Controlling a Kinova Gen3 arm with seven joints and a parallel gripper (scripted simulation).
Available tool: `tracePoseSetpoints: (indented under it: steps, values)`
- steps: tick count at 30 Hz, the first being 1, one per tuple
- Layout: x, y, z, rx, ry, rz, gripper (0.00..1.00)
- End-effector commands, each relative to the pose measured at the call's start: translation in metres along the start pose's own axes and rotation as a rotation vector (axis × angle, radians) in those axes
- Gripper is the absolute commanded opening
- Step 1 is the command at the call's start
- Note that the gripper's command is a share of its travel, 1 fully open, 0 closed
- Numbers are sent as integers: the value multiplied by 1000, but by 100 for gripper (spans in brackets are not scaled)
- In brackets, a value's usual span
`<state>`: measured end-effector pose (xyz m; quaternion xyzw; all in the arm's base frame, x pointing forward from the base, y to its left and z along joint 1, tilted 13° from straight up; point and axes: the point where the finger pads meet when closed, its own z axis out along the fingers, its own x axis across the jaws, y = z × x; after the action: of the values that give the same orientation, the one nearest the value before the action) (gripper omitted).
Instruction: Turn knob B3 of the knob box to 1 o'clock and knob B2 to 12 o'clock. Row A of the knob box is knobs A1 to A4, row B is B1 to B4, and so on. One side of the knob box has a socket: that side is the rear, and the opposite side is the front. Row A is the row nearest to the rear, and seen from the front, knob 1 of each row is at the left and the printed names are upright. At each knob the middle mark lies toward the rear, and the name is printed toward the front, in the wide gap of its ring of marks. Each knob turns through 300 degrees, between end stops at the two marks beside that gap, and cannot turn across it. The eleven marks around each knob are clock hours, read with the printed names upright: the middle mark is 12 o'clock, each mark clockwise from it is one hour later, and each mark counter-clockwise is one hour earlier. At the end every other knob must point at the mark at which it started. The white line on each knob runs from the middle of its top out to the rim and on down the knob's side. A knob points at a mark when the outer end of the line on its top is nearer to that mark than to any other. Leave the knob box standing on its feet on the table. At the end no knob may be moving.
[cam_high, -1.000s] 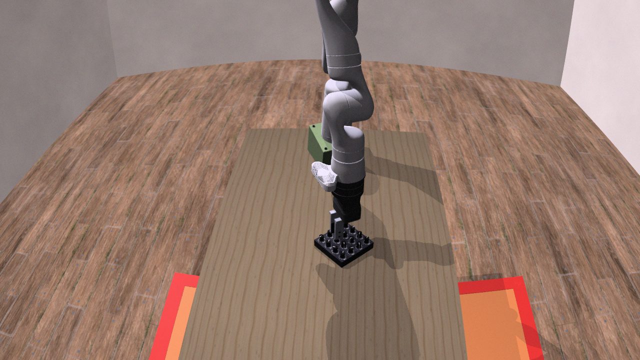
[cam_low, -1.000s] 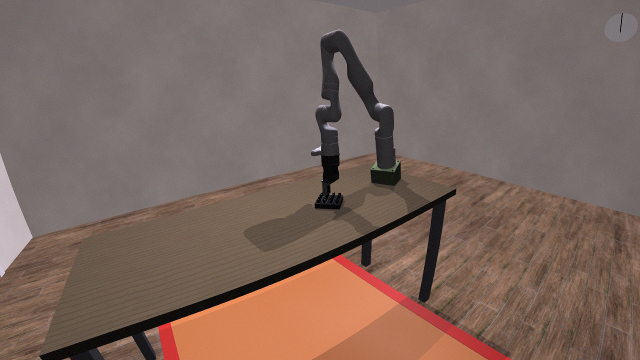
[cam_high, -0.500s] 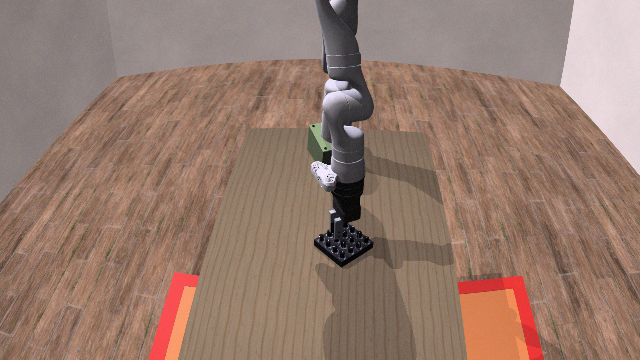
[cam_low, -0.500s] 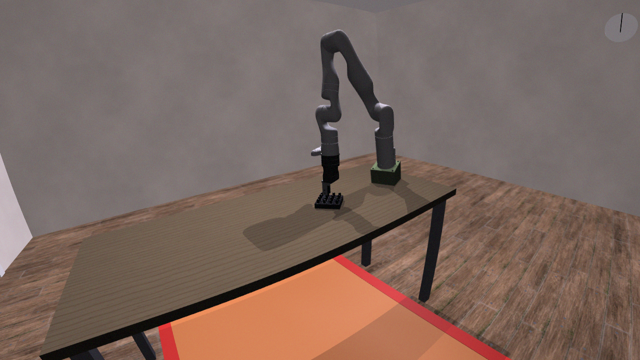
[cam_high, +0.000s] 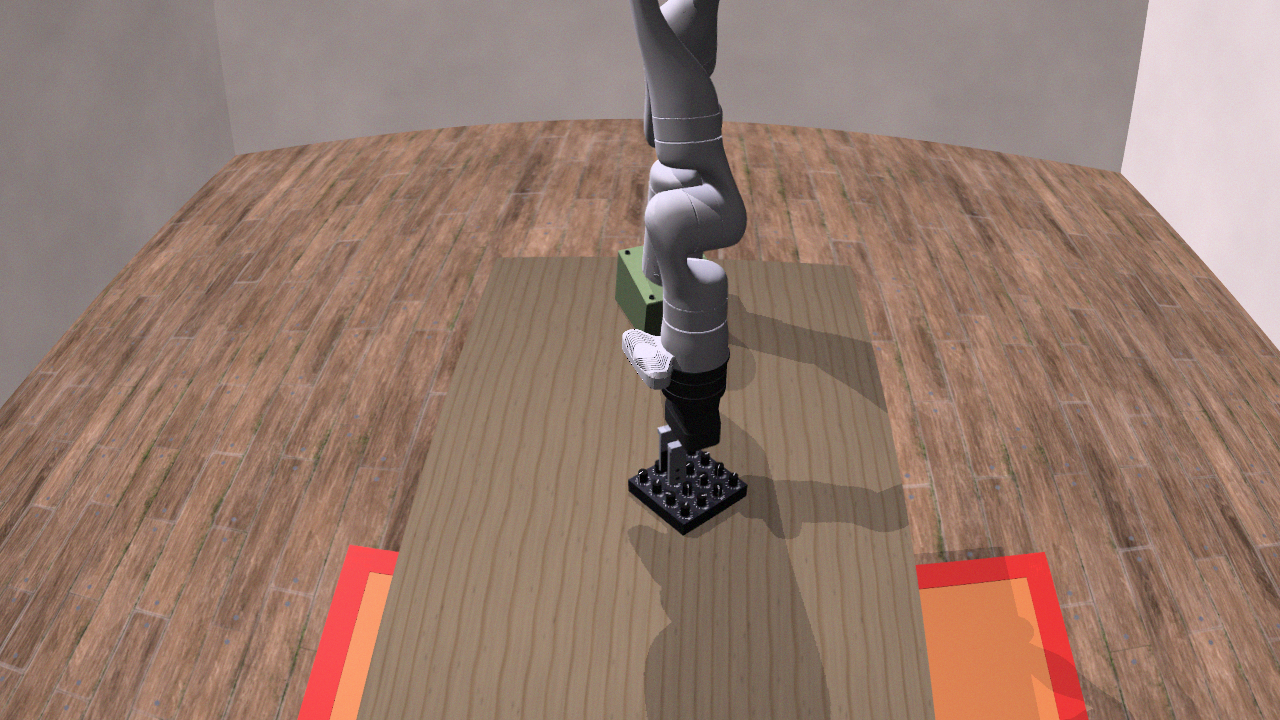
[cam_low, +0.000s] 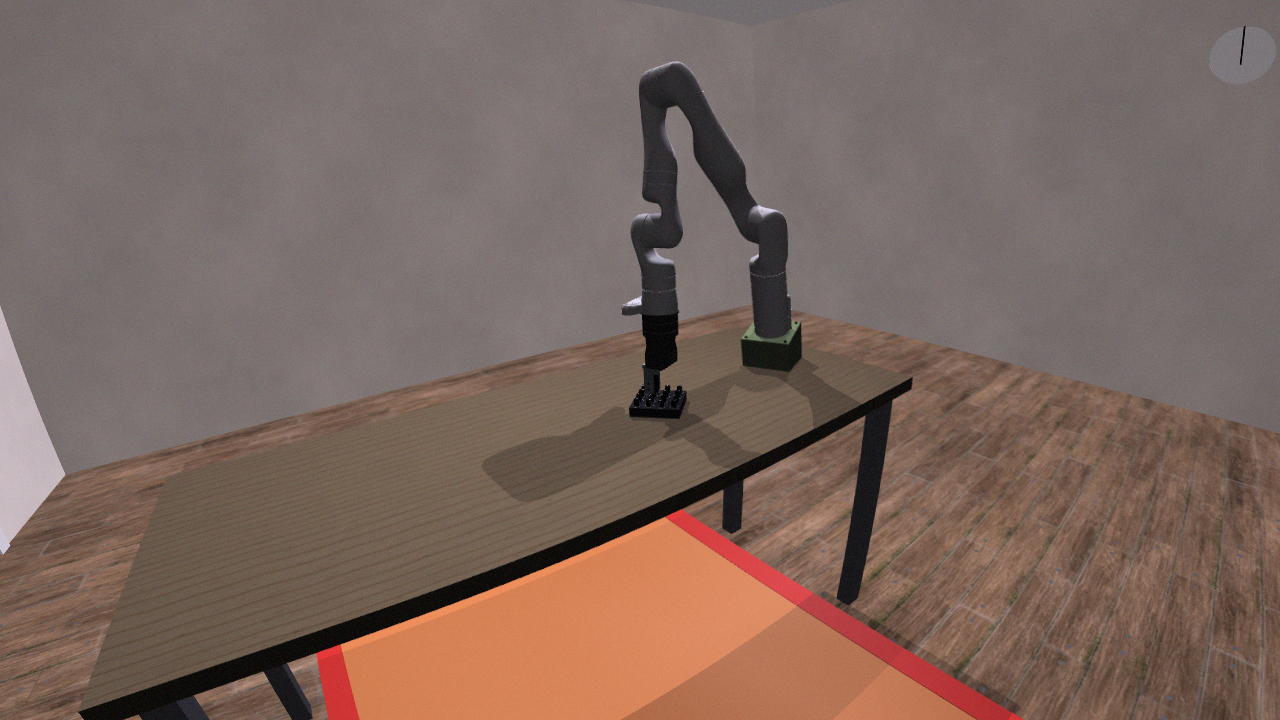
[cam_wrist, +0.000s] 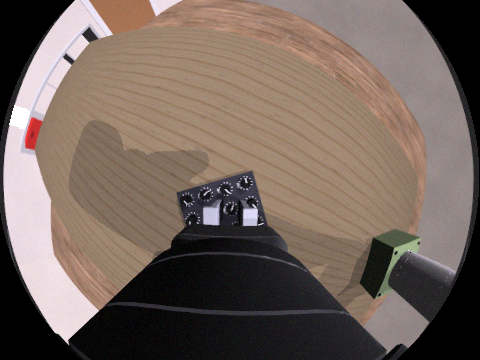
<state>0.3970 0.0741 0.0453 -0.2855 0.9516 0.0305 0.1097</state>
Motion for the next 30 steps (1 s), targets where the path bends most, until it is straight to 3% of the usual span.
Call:
tracePoseSetpoints:
  steps: [1,30]
  values:
    - [0,2,2,-2,3,-3,46]
    - [0,2,6,-2,3,-3,46]
